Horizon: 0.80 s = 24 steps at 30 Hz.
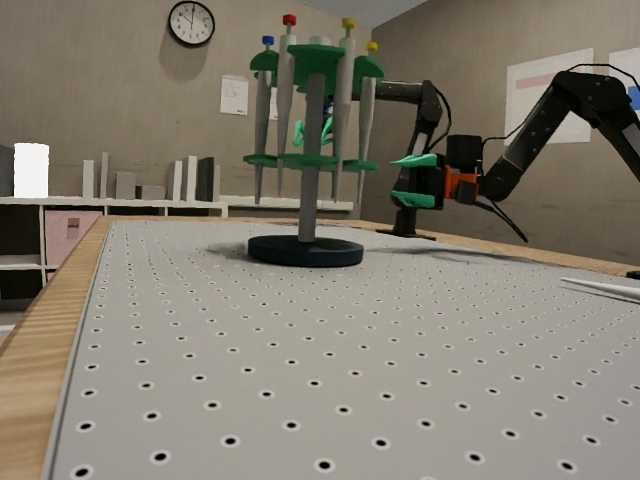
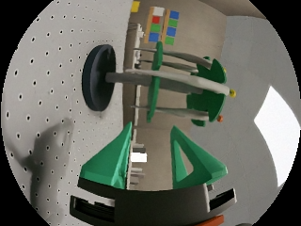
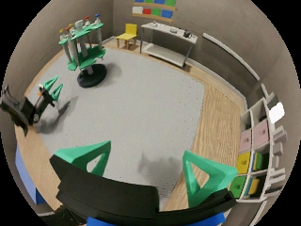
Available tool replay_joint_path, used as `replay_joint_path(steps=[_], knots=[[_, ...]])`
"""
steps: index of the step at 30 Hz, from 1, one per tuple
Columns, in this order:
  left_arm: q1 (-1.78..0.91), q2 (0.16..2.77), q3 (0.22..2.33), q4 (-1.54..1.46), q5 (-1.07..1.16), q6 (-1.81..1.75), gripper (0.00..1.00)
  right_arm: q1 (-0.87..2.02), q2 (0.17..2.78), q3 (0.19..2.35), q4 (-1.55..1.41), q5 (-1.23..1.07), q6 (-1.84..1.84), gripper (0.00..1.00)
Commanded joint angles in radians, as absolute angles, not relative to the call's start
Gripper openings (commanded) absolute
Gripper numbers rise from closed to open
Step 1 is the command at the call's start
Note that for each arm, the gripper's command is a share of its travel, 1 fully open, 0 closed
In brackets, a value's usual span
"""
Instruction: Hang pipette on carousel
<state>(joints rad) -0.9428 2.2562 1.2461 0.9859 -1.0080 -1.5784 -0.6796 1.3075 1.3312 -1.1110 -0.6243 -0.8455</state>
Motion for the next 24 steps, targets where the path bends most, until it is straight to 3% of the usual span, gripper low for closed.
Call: replay_joint_path(steps=[1, 24], knots=[[-0.953, 2.214, 1.280, 0.978, -1.010, -1.563, 0.49, -0.691, 1.317, 1.341, -1.102, -0.648, -0.856, 1.00], [-0.956, 2.200, 1.281, 0.962, -1.014, -1.563, 0.49, -0.691, 1.317, 1.341, -1.102, -0.648, -0.856, 1.00]])
